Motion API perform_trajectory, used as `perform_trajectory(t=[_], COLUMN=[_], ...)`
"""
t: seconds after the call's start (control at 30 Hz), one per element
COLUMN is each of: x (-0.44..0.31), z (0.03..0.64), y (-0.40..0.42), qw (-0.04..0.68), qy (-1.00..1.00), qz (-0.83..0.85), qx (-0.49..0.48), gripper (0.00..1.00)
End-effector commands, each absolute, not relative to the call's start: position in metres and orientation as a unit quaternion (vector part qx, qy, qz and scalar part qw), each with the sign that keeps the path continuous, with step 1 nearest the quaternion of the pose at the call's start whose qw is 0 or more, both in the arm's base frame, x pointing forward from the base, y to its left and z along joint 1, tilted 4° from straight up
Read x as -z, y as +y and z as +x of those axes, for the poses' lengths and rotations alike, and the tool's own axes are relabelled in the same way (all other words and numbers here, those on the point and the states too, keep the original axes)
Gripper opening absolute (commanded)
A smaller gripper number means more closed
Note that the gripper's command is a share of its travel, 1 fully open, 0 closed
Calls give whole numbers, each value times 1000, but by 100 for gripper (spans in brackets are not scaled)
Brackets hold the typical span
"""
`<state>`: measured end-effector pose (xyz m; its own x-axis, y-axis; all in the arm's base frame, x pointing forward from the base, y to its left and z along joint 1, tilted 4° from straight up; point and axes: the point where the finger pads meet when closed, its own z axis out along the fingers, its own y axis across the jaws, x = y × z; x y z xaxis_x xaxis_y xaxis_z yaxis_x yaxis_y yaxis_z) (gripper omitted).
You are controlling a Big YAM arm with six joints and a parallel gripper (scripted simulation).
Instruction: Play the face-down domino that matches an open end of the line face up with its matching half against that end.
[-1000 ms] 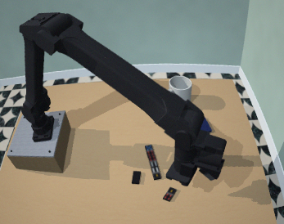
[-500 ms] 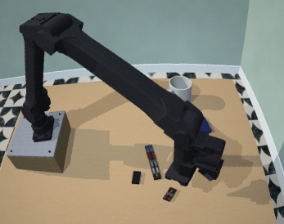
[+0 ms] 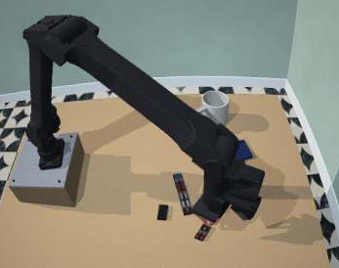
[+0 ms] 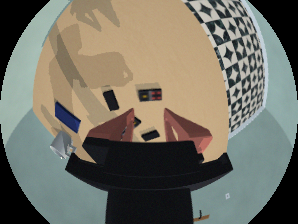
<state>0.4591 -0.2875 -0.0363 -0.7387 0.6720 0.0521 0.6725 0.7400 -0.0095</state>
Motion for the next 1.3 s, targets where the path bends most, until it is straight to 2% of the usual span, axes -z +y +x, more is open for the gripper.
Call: perform_trajectory(t=[0.0,0.13,0.37,0.4,0.7,0.93,0.97,1.27], x=[25,28,28,49,27,27,47,28], z=[464,459,459,444,461,461,444,462], y=[-285,-279,-279,-275,-280,-280,-276,-282], qw=[2,-5,-5,27,1,1,23,4], qy=[-892,-843,-843,-847,-694,-694,-701,-501], qz=[-452,-538,-538,-531,-720,-720,-712,-865], qx=[-3,-8,-8,-3,-19,-19,-19,-28], gripper=[43,43,43,43,43,43,43,43])
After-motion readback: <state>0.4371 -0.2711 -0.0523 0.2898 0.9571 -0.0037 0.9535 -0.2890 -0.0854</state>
